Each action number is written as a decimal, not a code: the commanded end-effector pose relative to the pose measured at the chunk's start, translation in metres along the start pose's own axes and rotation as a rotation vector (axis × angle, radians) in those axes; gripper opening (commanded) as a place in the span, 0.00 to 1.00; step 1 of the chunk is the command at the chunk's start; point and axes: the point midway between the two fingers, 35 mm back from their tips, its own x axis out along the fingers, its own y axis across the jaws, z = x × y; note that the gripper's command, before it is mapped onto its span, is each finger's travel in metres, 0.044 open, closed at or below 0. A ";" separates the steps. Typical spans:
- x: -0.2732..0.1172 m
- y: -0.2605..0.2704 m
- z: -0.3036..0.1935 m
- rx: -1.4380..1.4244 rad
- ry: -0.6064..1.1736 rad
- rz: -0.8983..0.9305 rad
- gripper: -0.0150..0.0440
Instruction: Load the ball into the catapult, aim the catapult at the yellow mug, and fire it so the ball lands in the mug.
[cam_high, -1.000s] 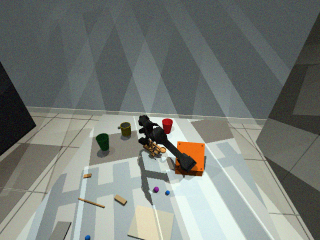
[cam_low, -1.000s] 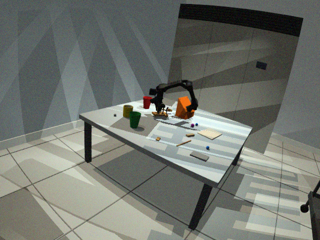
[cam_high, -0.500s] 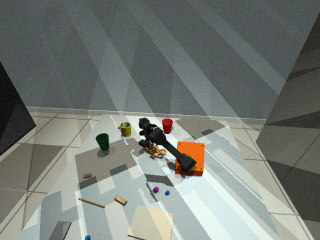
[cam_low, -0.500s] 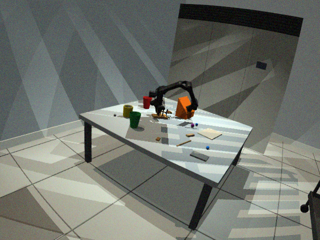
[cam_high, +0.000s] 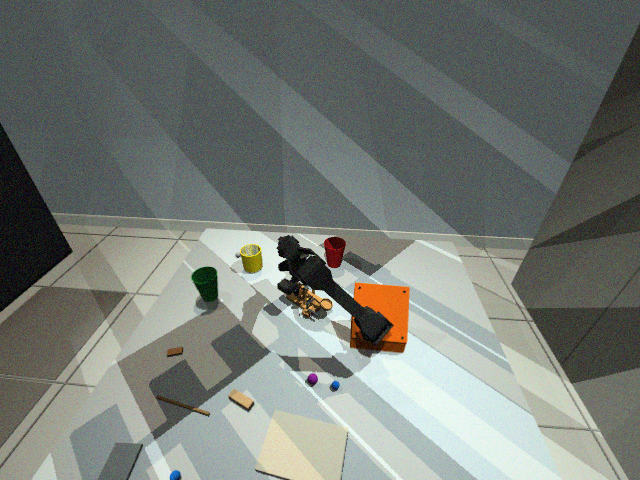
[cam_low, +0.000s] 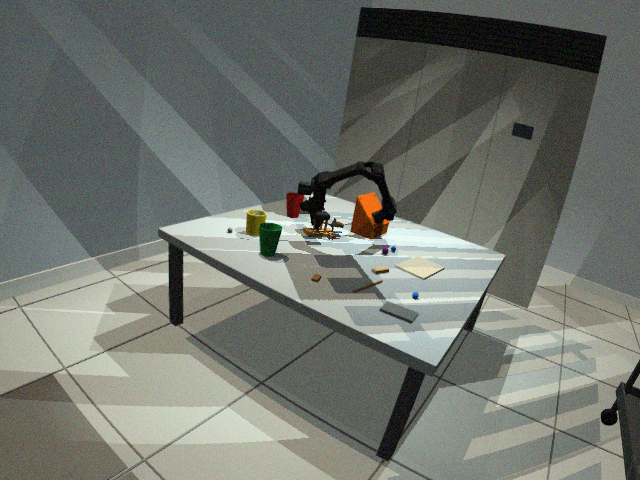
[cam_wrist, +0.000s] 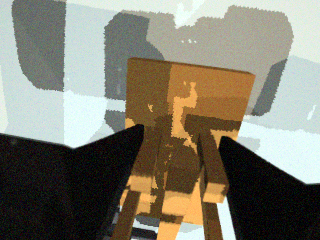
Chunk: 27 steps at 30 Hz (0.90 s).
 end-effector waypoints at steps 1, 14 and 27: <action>0.000 0.000 0.001 -0.002 -0.001 0.000 0.79; -0.084 -0.002 0.002 0.007 -0.007 0.002 1.00; -0.050 -0.001 -0.002 0.005 -0.008 0.004 1.00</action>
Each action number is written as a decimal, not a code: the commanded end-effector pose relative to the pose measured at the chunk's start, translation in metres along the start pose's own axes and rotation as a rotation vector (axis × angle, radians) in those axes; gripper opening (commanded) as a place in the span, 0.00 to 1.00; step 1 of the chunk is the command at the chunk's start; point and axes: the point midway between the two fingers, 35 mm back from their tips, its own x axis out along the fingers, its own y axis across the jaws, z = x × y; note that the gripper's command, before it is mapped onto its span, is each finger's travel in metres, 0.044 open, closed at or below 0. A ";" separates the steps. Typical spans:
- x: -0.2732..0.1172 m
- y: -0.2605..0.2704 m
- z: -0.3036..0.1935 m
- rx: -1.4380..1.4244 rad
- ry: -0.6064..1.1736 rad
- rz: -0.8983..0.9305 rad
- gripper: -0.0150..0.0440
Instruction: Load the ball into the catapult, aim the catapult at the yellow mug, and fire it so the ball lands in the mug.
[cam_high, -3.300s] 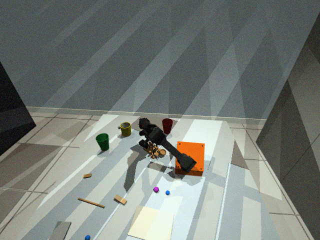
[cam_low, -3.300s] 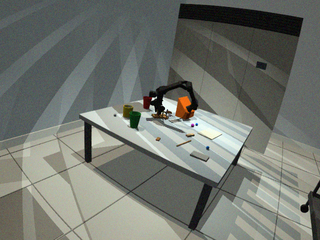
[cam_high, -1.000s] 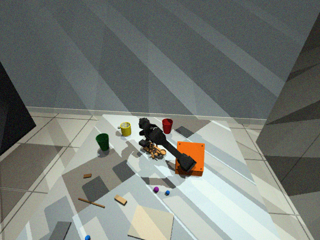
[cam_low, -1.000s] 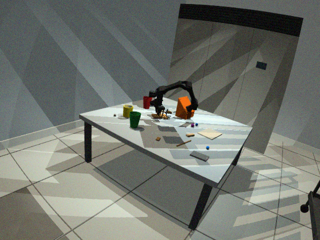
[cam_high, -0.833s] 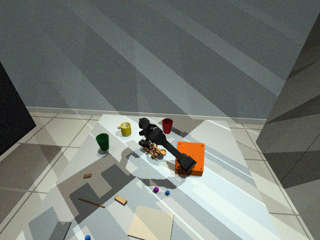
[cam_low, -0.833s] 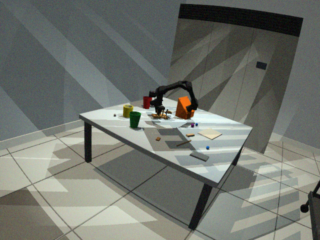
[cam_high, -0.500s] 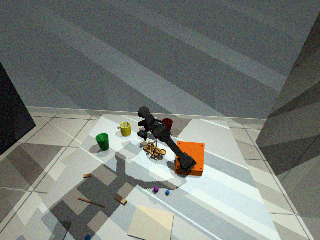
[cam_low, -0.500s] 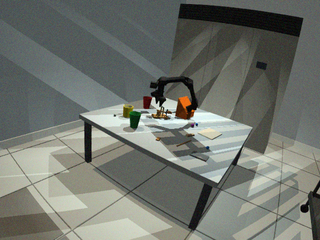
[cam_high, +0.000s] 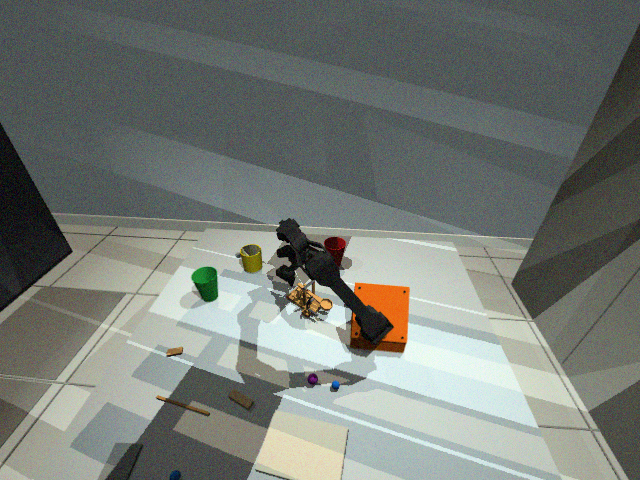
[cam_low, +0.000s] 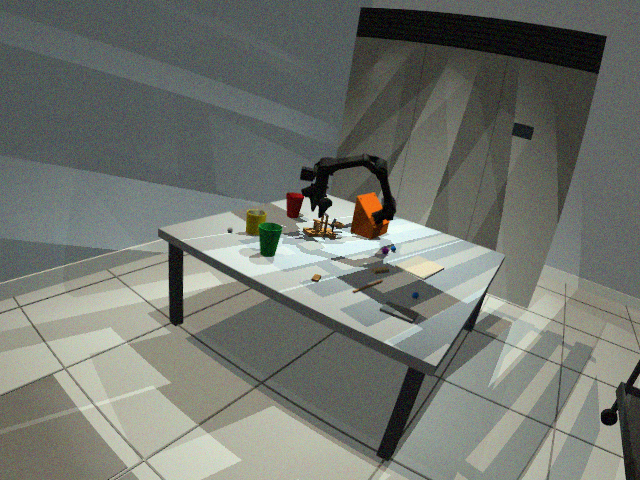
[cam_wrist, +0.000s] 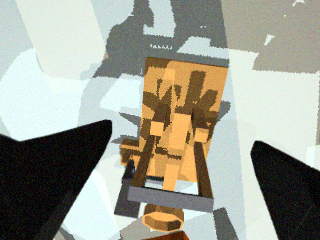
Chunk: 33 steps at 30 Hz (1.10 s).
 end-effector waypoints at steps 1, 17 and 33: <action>0.016 0.000 -0.004 0.008 0.014 0.008 1.00; 0.038 0.001 -0.003 0.008 0.013 0.008 1.00; 0.064 0.001 -0.004 0.008 0.014 0.009 1.00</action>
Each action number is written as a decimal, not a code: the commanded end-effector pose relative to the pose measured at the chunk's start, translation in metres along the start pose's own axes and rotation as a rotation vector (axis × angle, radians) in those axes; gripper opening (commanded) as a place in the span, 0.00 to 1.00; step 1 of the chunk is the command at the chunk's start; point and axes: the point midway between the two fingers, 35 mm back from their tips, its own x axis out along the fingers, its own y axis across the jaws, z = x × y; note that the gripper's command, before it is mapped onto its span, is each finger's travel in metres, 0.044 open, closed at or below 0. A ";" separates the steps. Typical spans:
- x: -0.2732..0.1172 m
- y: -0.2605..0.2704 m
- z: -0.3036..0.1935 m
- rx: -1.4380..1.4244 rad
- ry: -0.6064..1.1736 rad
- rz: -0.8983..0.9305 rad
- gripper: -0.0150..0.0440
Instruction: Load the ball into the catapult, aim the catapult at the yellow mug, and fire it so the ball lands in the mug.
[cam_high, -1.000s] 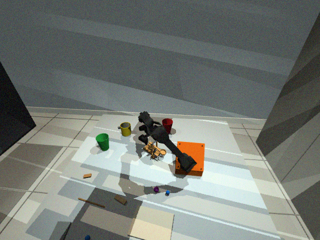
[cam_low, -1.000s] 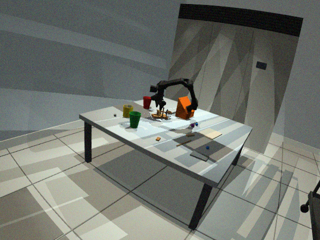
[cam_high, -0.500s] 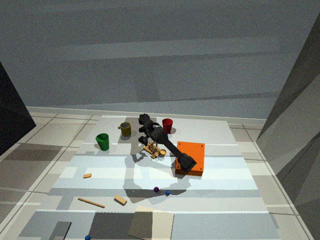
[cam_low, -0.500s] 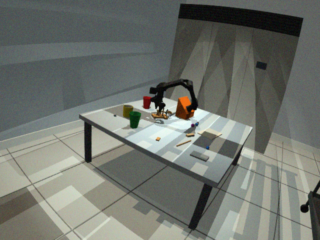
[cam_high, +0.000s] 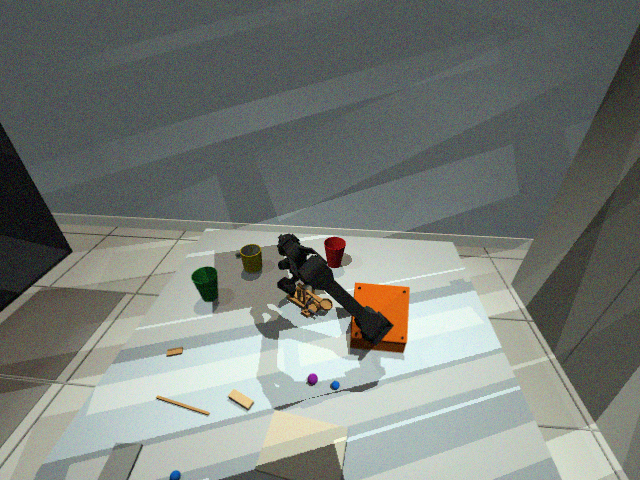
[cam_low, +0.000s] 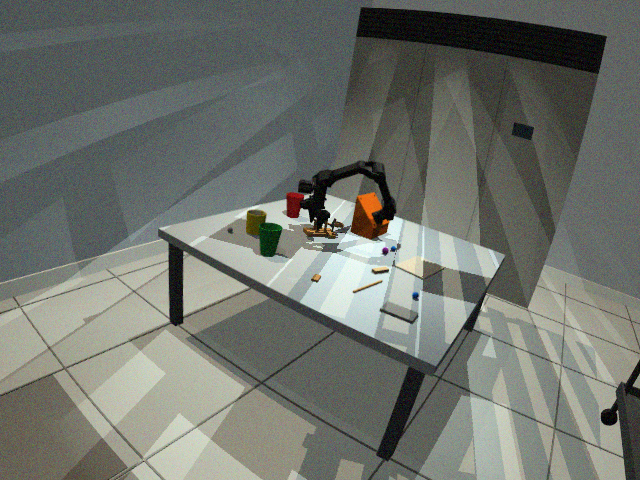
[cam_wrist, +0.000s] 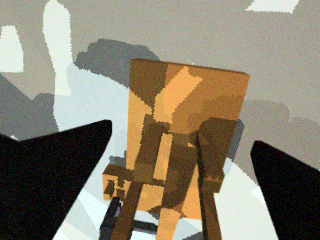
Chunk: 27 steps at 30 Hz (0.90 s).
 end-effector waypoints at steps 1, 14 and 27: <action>0.007 0.000 -0.002 0.006 0.003 0.006 1.00; 0.008 0.000 -0.001 0.000 0.002 0.001 0.60; -0.039 0.000 -0.001 0.001 0.002 -0.001 0.25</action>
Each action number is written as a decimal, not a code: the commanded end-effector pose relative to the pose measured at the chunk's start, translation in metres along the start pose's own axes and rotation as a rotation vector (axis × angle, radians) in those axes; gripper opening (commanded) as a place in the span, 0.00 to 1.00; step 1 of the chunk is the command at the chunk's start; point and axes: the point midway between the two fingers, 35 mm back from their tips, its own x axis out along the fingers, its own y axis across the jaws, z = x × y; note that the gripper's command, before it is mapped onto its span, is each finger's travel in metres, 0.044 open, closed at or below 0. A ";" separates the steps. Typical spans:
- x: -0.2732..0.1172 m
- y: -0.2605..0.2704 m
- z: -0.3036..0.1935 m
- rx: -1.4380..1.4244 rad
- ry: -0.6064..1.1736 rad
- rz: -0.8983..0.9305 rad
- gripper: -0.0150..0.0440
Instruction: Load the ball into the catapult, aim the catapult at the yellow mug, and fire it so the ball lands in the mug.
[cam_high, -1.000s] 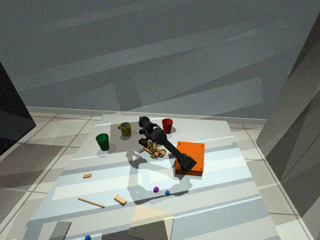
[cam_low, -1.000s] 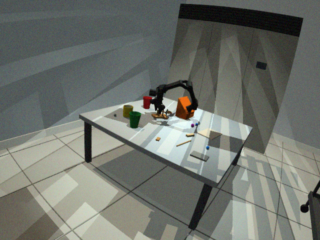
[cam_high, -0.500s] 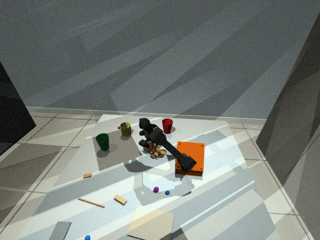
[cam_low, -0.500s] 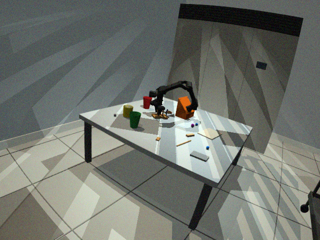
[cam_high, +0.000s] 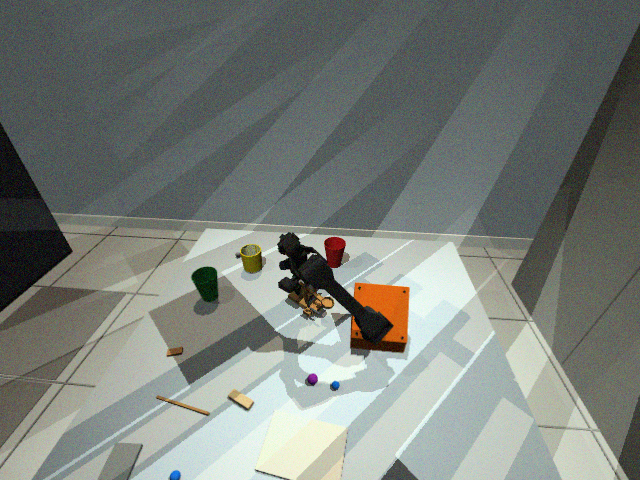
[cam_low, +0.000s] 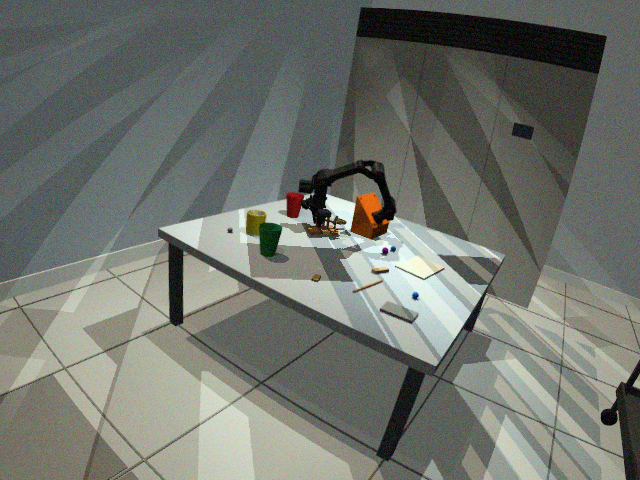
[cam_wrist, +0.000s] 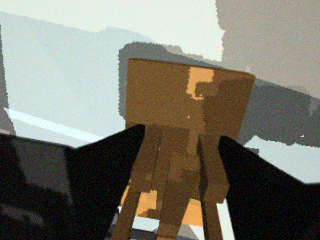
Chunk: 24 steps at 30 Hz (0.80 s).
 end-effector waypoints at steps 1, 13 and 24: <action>-0.037 -0.002 0.005 -0.010 -0.038 -0.008 0.25; -0.024 -0.001 0.007 -0.007 -0.038 -0.005 0.25; -0.006 -0.001 0.008 -0.007 -0.038 -0.004 0.25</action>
